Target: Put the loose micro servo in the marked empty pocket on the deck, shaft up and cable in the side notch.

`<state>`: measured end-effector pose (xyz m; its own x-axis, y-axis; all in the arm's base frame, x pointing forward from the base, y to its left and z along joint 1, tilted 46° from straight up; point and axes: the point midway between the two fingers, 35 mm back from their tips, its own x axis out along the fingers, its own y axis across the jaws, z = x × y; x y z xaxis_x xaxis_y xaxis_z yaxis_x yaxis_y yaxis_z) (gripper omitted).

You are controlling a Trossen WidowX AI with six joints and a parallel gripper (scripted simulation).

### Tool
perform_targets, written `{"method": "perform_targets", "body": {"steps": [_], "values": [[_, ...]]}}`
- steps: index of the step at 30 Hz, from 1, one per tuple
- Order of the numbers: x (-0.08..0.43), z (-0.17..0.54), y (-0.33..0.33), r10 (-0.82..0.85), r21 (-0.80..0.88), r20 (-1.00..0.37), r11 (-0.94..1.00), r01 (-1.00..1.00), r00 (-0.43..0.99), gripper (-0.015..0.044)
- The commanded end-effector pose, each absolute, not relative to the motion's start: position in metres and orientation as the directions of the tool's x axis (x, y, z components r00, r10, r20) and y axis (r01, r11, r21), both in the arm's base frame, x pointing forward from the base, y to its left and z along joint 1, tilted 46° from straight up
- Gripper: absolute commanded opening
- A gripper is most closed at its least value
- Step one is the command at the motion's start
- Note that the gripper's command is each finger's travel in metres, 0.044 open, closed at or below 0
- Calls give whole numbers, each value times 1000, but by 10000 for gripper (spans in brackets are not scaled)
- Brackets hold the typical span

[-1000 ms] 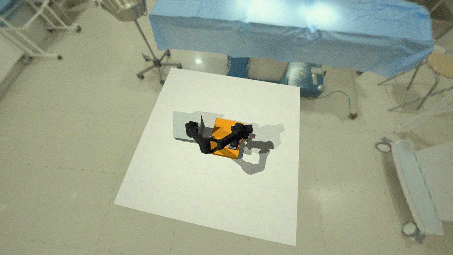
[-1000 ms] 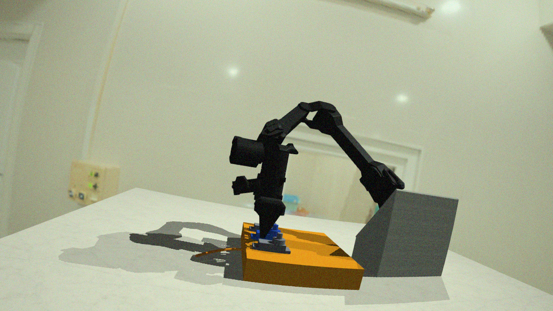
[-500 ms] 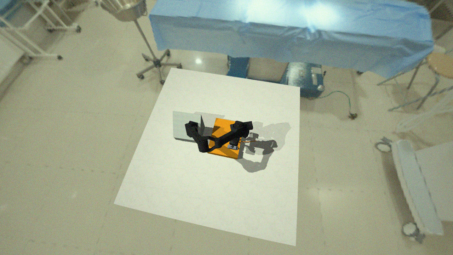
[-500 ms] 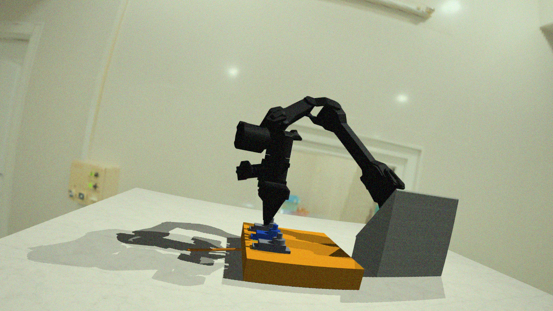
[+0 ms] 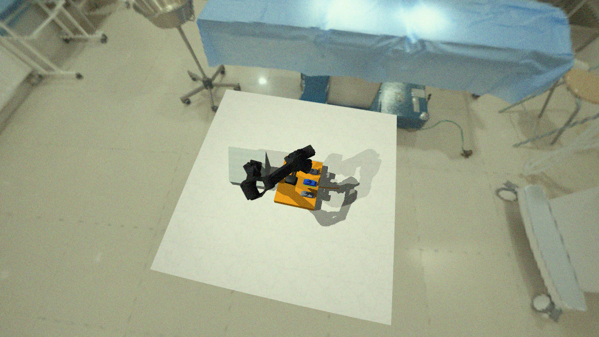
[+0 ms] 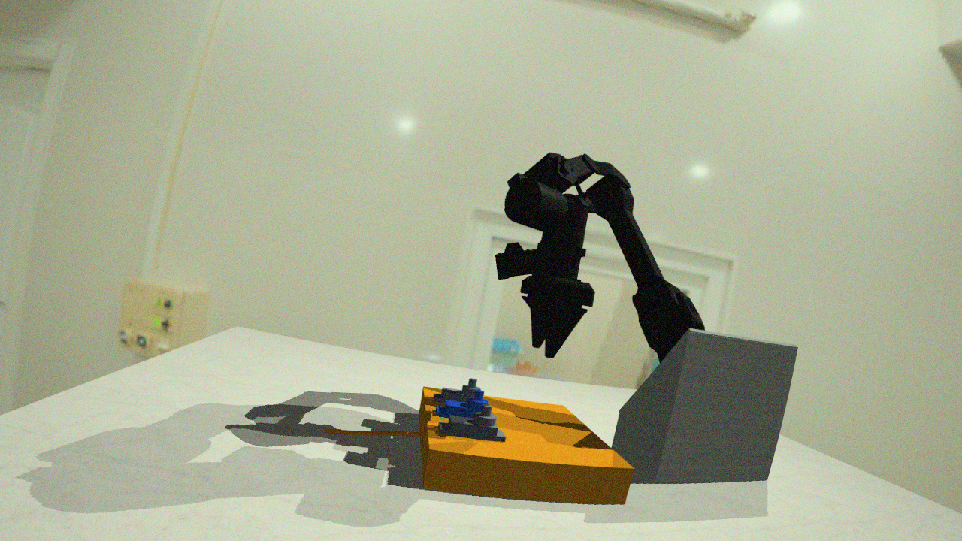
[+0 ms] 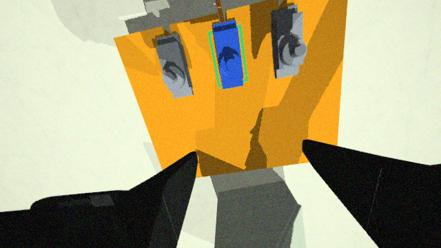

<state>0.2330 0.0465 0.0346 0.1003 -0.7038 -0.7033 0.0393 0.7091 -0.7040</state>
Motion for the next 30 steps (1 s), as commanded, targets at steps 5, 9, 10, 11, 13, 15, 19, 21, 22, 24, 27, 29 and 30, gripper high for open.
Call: {"method": "perform_targets", "body": {"steps": [5,9,10,11,13,15,19,21,22,24,27,29,30], "values": [[226,55,65,-705,-705,-703,708,41,97,440],[224,67,76,-706,-706,-702,707,40,98,440],[224,67,76,-706,-706,-702,707,40,98,440],[224,67,76,-706,-706,-702,707,40,98,440],[224,67,76,-706,-706,-702,707,40,98,440],[224,67,76,-706,-706,-702,707,40,98,440],[224,67,76,-706,-706,-702,707,40,98,440],[224,67,76,-706,-706,-702,707,40,98,440],[224,67,76,-706,-706,-702,707,40,98,440],[224,67,76,-706,-706,-702,707,40,98,440],[224,67,76,-706,-706,-702,707,40,98,440],[224,67,76,-706,-706,-702,707,40,98,440],[224,67,76,-706,-706,-702,707,40,98,440]]}}
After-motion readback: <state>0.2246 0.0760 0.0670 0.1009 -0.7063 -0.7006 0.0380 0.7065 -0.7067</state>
